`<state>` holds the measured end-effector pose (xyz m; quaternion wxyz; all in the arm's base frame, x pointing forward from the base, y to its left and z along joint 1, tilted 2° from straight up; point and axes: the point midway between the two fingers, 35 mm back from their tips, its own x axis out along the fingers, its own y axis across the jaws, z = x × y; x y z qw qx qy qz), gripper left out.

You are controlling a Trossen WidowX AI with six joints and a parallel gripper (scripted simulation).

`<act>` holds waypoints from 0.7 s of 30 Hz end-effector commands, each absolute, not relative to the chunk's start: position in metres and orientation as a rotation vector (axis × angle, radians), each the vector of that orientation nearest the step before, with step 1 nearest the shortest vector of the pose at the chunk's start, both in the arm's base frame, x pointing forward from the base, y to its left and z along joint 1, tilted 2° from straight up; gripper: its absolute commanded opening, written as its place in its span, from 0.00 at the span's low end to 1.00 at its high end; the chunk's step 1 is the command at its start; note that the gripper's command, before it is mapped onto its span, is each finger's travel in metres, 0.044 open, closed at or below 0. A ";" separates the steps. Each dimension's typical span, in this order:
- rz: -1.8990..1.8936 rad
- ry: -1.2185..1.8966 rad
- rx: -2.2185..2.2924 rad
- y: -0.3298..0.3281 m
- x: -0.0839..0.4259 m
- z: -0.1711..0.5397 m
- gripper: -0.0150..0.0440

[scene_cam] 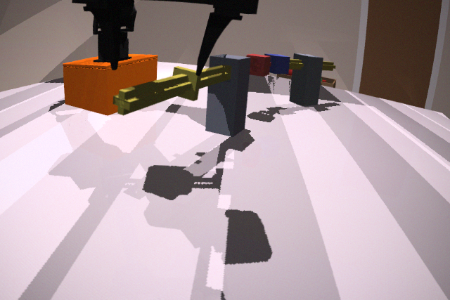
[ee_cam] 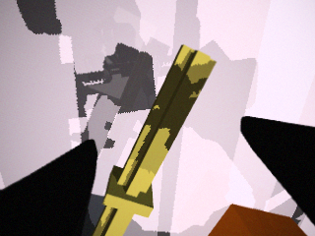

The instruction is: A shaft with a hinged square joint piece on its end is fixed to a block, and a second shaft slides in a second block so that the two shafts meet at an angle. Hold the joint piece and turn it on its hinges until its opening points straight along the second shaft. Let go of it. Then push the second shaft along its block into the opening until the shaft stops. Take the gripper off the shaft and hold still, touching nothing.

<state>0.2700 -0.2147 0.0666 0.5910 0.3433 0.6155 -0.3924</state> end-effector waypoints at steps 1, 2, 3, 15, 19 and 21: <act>-1.040 1.394 0.905 -0.215 0.269 0.057 1.00; -1.069 1.381 0.930 -0.215 0.269 0.055 1.00; -1.097 1.369 0.954 -0.215 0.269 0.053 1.00; -1.366 1.226 1.179 -0.215 0.268 0.038 1.00; -1.366 1.226 1.179 -0.215 0.268 0.038 1.00; -1.366 1.226 1.179 -0.215 0.268 0.037 1.00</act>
